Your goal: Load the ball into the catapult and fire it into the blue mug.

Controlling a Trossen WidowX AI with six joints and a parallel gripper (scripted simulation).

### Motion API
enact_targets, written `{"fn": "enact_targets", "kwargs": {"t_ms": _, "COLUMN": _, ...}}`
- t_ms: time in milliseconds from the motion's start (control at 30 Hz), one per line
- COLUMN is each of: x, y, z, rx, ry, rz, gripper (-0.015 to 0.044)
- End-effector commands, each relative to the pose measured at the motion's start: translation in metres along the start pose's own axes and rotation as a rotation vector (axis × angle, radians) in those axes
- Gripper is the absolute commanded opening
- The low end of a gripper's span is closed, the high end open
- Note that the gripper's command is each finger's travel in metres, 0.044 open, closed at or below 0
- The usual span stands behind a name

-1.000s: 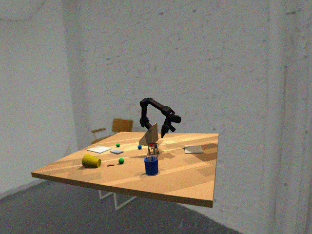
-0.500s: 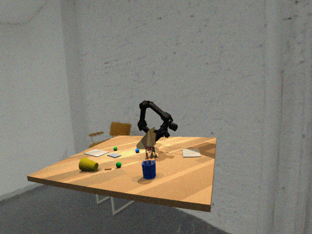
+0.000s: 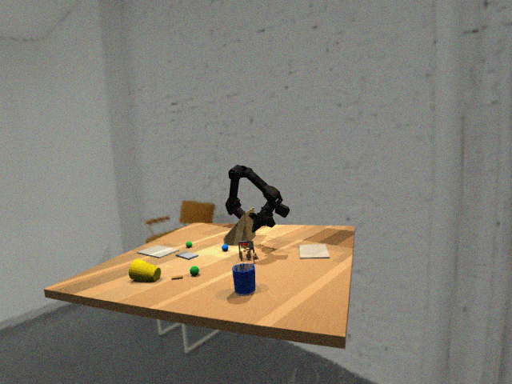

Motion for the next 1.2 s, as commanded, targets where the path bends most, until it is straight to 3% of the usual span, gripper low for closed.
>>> {"fn": "enact_targets", "kwargs": {"t_ms": 0, "x": -0.004, "y": 0.001, "z": 0.005, "rx": 0.002, "ry": 0.002, "rz": -0.009, "gripper": 0.0}}
{"fn": "enact_targets", "kwargs": {"t_ms": 1167, "x": -0.043, "y": 0.009, "z": 0.047, "rx": 0.004, "ry": 0.0, "rz": -0.009, "gripper": 0.0}}
Point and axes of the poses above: the point midway between the two fingers, 35 mm back from their tips, its own z axis out along the fingers, its own y axis across the jaws, x = y × z, the point moved 8 cm from there along -z, back along the fingers, and after that the axes turned 15 degrees about z, right-handed, at the moved point
